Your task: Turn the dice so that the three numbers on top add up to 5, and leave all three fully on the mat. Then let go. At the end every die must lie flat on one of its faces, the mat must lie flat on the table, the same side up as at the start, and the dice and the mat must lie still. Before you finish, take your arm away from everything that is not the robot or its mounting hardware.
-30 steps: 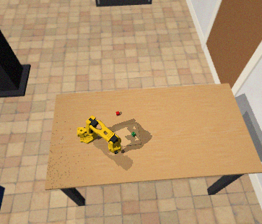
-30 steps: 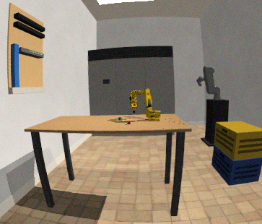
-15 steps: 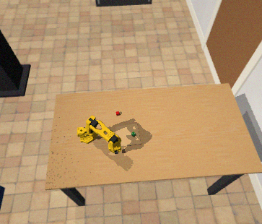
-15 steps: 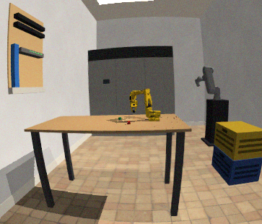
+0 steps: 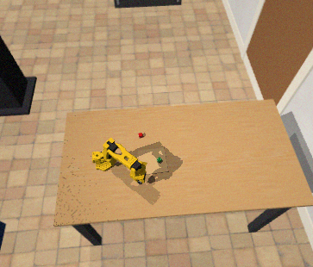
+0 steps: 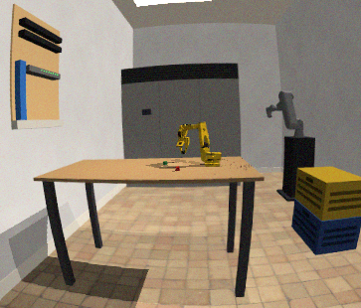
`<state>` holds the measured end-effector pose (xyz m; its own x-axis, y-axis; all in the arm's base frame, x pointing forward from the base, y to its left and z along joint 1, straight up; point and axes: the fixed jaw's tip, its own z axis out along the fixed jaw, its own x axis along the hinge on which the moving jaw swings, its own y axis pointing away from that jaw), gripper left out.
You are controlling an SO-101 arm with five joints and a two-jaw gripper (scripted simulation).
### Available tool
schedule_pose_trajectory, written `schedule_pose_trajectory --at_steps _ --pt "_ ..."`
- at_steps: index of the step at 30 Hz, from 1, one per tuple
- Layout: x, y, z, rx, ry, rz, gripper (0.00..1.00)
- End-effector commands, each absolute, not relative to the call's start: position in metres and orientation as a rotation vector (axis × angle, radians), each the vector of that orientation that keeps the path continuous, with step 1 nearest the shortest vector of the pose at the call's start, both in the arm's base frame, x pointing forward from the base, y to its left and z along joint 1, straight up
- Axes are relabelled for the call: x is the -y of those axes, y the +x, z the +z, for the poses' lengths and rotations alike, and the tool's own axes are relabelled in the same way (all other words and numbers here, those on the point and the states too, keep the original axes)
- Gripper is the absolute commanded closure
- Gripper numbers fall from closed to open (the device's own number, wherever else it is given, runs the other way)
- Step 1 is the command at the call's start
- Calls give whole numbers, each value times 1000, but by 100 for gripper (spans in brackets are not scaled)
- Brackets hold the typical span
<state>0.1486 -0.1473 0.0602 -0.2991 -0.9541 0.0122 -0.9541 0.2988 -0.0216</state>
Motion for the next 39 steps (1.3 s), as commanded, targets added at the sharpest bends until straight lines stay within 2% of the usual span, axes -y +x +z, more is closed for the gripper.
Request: schedule_pose_trajectory --at_steps 1,14,27,39 --pt "151 154 68 -2644 -1666 -95 100" --pt "152 158 68 -2817 -1335 -94 100" --pt "152 158 68 -2834 -1292 -98 100" --pt "154 162 67 -2892 -1027 -201 100"
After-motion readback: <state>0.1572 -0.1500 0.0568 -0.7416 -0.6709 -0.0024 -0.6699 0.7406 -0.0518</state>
